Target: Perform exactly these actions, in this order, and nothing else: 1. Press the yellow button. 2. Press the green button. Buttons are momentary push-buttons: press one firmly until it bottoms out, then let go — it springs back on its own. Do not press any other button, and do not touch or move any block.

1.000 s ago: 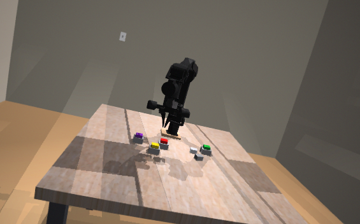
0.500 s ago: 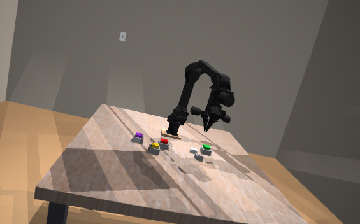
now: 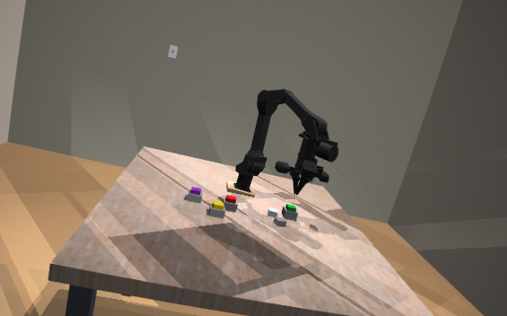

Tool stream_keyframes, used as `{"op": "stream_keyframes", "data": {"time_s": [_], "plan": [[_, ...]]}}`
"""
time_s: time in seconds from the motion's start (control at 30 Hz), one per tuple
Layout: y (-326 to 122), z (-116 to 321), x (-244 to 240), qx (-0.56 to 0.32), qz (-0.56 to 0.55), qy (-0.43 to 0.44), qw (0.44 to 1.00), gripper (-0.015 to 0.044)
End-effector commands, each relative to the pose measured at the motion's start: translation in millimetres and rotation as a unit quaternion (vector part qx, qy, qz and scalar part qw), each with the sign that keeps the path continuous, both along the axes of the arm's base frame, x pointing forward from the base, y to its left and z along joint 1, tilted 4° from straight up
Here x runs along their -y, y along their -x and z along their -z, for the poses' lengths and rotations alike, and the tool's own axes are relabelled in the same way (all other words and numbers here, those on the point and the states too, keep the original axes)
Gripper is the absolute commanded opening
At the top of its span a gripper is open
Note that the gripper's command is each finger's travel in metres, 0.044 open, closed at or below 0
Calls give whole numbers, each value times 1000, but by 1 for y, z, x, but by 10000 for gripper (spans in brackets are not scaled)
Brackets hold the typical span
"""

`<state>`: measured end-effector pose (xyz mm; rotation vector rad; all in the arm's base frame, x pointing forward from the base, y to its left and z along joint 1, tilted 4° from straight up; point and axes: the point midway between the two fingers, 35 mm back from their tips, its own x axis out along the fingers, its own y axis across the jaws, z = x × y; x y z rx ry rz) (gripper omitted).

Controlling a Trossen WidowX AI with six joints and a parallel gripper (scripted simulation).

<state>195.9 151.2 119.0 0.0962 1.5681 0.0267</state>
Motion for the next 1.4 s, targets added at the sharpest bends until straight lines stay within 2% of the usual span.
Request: {"op": "stream_keyframes", "data": {"time_s": [0.0, 0.8, 1.37], "plan": [[3, 21, 0, -4, 2, 2, 1000, 20], [3, 54, -3, -5, 2, 2, 1000, 20], [3, 55, -3, -5, 2, 2, 1000, 20]]}}
